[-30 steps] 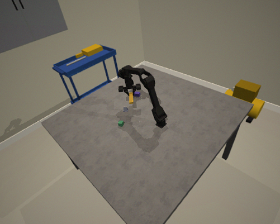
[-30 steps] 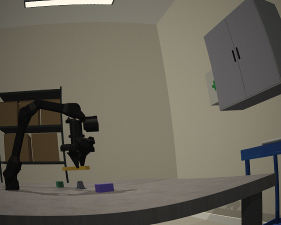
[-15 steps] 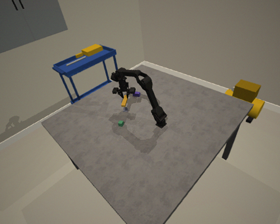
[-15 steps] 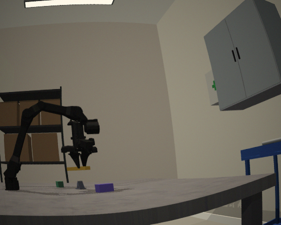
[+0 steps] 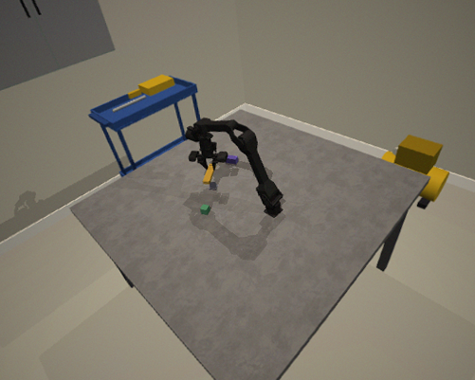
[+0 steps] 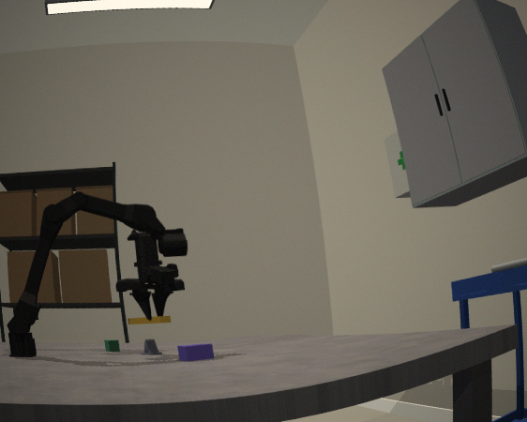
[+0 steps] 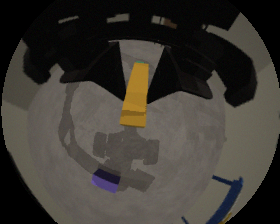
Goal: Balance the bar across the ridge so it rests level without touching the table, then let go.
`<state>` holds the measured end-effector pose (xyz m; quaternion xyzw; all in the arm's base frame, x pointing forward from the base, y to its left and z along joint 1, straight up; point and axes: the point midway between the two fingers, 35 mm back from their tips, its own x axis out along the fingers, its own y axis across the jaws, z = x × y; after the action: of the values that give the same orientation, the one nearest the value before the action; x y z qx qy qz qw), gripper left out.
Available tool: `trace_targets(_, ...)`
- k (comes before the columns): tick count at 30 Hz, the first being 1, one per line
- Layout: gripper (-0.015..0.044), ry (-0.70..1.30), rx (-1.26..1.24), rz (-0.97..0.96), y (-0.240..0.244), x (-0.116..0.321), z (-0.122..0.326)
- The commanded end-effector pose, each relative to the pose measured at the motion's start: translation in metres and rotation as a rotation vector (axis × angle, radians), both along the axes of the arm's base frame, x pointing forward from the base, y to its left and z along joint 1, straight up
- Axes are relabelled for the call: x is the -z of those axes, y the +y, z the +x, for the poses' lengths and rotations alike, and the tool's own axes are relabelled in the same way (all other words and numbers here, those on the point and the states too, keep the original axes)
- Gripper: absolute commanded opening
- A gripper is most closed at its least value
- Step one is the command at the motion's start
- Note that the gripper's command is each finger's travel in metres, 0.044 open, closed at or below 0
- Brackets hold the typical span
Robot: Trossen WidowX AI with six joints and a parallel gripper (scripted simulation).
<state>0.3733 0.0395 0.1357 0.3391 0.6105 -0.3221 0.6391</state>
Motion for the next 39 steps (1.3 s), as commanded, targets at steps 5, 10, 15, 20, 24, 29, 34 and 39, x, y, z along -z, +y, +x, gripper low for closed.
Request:
trace_targets(5,0.0000,0.015,0.007,0.001,-0.001,0.018,-0.002)
trace_targets(10,0.0000,0.015,0.008,0.001,-0.001,0.026,-0.002)
trace_targets(15,0.0000,0.015,0.008,0.001,-0.002,0.034,-0.003)
trace_targets(20,0.0000,0.015,0.008,0.001,-0.002,0.035,-0.003)
trace_targets(24,0.0000,0.015,0.008,0.001,-0.002,0.035,-0.004)
trace_targets(29,0.0000,0.015,0.008,0.001,-0.002,0.033,-0.004)
trace_targets(34,0.0000,0.015,0.008,0.001,-0.002,0.033,-0.004)
trace_targets(39,0.0000,0.015,0.008,0.001,-0.002,0.034,-0.004)
